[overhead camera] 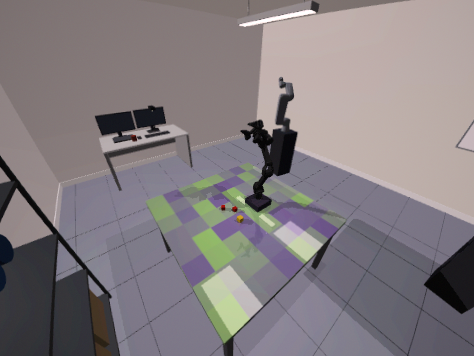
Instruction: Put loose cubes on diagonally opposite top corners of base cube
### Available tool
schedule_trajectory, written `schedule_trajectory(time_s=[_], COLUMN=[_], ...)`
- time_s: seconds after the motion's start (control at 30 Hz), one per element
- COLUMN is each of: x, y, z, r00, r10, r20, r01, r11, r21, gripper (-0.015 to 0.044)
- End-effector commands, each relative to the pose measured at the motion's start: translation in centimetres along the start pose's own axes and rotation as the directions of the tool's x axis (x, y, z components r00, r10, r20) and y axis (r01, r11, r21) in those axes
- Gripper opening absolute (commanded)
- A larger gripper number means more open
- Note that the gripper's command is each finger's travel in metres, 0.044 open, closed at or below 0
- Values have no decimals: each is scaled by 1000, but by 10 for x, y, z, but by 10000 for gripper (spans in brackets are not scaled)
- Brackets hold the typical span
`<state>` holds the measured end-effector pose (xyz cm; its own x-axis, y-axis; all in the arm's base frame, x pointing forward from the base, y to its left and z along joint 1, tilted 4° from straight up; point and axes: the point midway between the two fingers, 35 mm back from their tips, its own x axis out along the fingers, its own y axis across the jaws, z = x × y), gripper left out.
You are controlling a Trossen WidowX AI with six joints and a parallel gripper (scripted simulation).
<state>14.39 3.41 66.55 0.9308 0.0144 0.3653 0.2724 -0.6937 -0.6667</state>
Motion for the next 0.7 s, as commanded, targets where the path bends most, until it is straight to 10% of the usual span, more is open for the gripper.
schedule_trajectory(time_s=[0.0, 0.13, 0.4, 0.67], x=[0, -4, -7, 6], y=[0, 3, 28, 84], z=[-1, -14, -55, -92], r00=[1000, 998, 981, 970], r10=[-2, -55, -176, -169], r20=[0, -10, -75, -176], r01=[2, 56, 187, 224], r11=[1000, 988, 792, 333], r21=[6, 147, 581, 916], gripper=[374, 269, 265, 265])
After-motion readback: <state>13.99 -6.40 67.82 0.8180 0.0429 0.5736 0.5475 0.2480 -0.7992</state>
